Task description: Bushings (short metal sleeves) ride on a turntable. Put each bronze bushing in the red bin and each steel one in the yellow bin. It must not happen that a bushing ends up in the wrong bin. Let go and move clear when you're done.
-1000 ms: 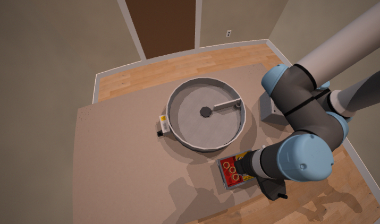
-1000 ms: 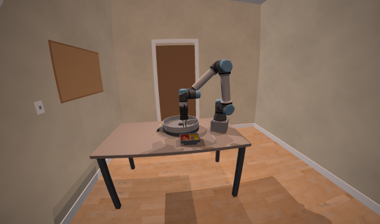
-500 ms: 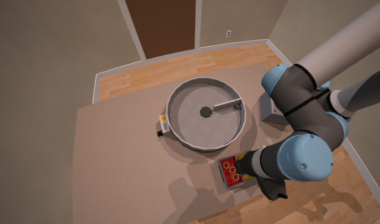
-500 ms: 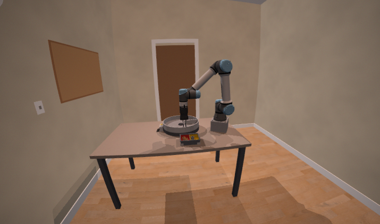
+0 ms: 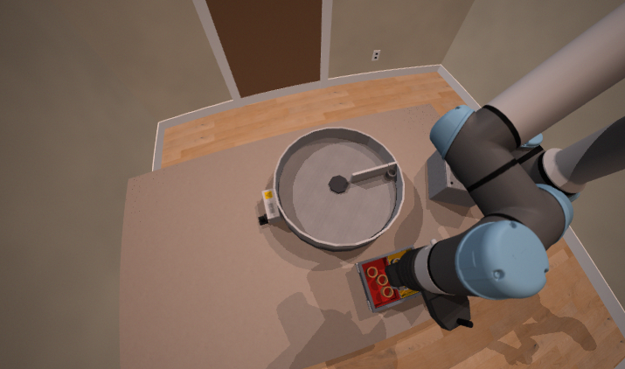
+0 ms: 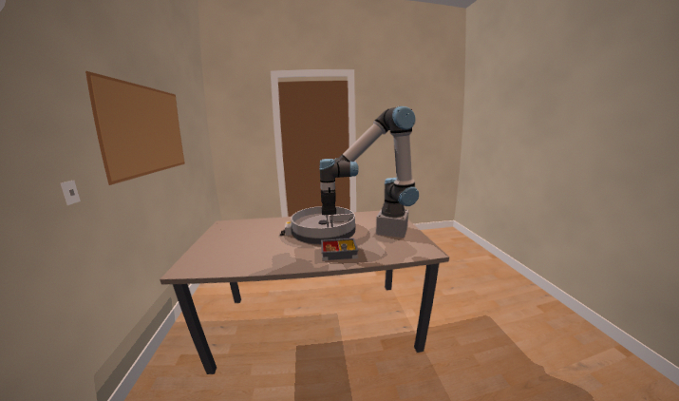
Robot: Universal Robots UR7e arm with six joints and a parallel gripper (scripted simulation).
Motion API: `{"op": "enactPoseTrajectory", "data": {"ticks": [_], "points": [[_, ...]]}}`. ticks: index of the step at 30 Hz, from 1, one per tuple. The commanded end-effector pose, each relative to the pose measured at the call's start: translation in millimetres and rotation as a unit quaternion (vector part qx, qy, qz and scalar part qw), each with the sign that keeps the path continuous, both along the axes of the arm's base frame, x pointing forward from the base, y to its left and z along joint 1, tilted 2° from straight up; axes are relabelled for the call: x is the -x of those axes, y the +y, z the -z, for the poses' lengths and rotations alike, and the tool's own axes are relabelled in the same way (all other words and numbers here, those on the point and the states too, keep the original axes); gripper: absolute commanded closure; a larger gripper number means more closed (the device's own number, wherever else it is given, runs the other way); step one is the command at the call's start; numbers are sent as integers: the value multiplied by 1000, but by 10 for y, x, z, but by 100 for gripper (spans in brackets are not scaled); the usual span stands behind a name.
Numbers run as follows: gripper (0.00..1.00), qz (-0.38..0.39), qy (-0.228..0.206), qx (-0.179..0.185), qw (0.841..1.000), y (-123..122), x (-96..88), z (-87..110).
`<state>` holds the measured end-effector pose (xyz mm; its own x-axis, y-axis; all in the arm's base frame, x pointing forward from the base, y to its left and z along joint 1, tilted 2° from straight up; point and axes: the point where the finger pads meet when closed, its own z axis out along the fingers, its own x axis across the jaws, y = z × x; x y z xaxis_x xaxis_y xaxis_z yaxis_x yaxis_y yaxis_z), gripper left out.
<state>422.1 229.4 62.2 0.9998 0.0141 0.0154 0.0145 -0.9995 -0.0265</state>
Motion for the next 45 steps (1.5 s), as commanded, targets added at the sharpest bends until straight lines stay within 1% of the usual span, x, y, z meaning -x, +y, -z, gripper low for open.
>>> {"op": "enactPoseTrajectory", "data": {"ticks": [1, 19, 20, 23, 24, 25, 28, 31, 34, 40, 44, 45], "points": [[58, 0, -1, 0, 1000, 1, -4, -5], [58, 0, -1, 0, 1000, 1, -4, -5], [60, 0, -1, 0, 1000, -103, 47, 9], [60, 0, -1, 0, 1000, -414, 200, 49], [60, 0, -1, 0, 1000, -485, 234, 59], [60, 0, -1, 0, 1000, -518, 250, 63], [60, 0, -1, 0, 1000, -518, 250, 63], [60, 0, -1, 0, 1000, -829, 403, 104], [60, 0, -1, 0, 1000, -1019, 497, 129], [60, 0, -1, 0, 1000, -1036, 505, 131], [60, 0, -1, 0, 1000, -1434, 700, 184], [60, 0, -1, 0, 1000, -1451, 709, 185]]}}
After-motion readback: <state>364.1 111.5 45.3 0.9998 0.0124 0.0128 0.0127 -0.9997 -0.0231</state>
